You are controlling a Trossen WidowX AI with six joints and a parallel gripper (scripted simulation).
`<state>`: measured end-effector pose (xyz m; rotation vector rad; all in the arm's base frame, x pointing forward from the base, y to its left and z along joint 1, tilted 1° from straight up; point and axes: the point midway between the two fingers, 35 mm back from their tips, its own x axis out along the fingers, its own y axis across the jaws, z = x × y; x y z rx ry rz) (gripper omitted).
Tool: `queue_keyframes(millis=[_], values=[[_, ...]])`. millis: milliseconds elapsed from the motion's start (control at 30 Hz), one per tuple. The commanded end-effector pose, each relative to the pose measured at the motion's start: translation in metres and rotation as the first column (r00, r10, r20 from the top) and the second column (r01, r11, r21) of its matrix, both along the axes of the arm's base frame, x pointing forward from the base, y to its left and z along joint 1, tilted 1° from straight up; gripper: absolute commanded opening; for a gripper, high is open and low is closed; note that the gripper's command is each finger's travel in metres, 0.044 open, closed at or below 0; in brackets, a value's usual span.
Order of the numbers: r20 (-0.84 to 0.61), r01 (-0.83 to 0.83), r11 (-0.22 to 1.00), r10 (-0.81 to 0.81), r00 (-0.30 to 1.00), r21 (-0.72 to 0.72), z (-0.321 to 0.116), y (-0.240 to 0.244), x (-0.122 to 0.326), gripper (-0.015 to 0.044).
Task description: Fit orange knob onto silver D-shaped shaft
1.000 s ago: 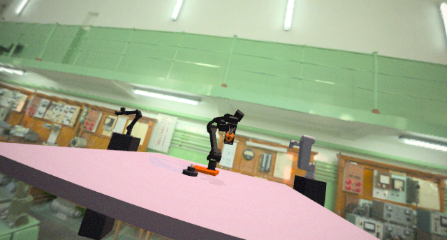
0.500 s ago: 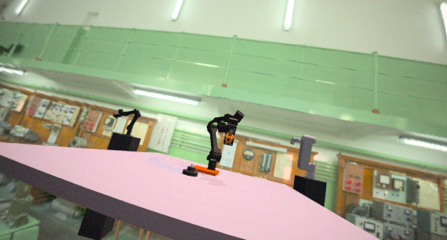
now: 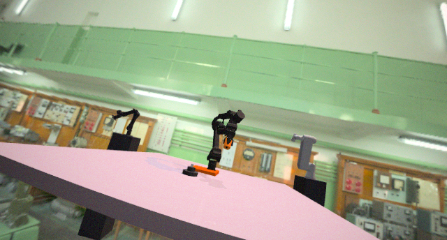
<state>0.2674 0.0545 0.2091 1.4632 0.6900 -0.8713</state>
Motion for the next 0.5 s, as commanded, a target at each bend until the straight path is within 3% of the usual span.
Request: queue_keyframes(millis=[0,467], values=[[-0.060,0.004,1.000,-0.004,0.998,0.015,-0.002,0.000,0.004,0.0000],[-0.325,0.015,0.999,0.000,0.946,0.043,-0.027,-0.002,0.012,0.0000]])
